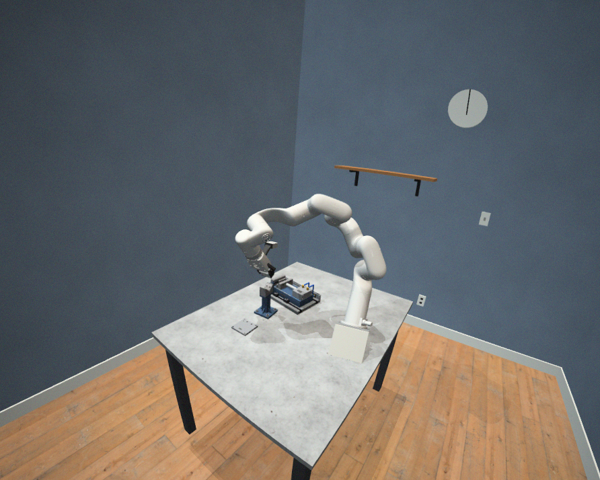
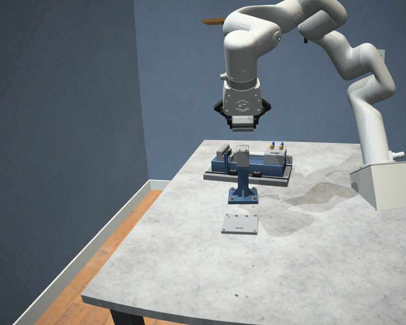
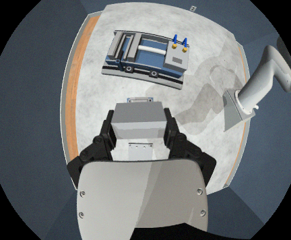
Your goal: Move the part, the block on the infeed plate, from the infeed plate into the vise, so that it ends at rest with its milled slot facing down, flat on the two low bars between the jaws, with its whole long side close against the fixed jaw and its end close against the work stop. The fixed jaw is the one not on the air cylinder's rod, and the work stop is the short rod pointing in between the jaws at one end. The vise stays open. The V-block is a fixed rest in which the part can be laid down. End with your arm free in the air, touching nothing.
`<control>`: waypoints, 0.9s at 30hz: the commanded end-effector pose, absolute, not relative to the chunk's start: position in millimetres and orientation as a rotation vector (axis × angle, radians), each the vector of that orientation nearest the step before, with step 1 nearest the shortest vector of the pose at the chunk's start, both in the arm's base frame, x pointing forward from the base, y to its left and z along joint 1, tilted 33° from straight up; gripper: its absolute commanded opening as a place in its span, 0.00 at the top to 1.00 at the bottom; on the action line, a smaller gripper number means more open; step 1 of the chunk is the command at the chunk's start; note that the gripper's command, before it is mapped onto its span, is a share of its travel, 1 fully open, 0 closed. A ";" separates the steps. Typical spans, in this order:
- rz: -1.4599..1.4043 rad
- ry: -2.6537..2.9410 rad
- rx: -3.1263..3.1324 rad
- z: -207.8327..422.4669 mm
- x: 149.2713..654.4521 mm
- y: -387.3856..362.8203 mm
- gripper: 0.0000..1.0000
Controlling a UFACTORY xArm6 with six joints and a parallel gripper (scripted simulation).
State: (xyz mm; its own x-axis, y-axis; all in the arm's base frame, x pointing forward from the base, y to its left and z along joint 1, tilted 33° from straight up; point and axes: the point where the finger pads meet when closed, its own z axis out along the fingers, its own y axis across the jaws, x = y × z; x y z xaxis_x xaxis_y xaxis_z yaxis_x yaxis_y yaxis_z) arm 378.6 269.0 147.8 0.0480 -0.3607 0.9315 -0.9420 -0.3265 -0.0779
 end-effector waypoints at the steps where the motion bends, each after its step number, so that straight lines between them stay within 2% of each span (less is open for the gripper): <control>1: 1.289 -1.305 1.727 149.2 379.0 270.2 1.00; 27: 1.370 -1.237 1.624 147.9 379.0 270.7 1.00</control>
